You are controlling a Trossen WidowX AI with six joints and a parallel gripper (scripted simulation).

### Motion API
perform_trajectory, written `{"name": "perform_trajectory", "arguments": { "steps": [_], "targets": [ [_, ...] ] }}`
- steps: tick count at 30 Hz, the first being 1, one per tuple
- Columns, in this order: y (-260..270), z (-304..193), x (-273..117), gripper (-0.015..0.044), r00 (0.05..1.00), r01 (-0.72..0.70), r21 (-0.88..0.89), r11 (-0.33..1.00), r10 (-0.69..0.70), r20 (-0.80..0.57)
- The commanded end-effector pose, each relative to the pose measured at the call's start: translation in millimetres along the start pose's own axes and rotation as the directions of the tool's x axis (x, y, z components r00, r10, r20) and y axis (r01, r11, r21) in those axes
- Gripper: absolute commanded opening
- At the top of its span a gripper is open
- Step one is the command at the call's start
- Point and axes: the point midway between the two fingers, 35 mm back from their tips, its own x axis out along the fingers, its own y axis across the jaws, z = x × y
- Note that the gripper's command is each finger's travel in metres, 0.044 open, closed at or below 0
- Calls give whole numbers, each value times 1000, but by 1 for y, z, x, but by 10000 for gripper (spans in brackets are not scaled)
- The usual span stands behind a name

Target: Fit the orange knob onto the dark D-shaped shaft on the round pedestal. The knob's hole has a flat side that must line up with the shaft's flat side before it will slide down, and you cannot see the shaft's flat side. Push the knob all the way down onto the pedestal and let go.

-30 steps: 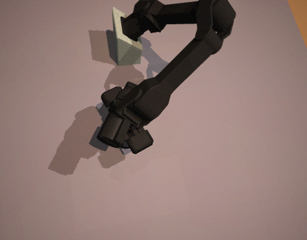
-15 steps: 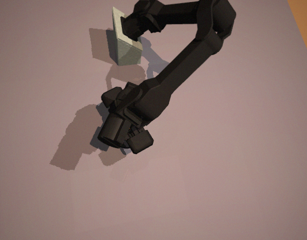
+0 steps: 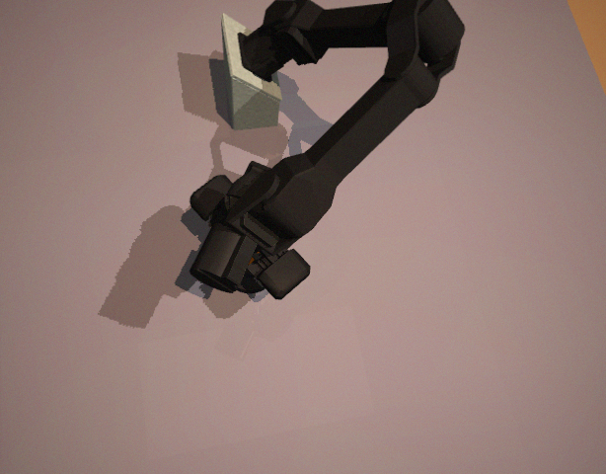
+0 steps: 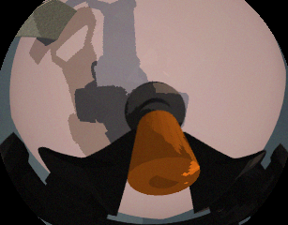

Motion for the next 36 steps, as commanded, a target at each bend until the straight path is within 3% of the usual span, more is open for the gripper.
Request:
{"name": "perform_trajectory", "arguments": {
  "steps": [1,30,36],
  "targets": [
    [1,-1,-1,0,1000,2,-11,1000,-2,-5],
    [1,1,-2,0,1000,2,-10,1000,-2,-5],
    [1,0,-3,0,1000,1,-179,984,-2,-5]
  ]
}}
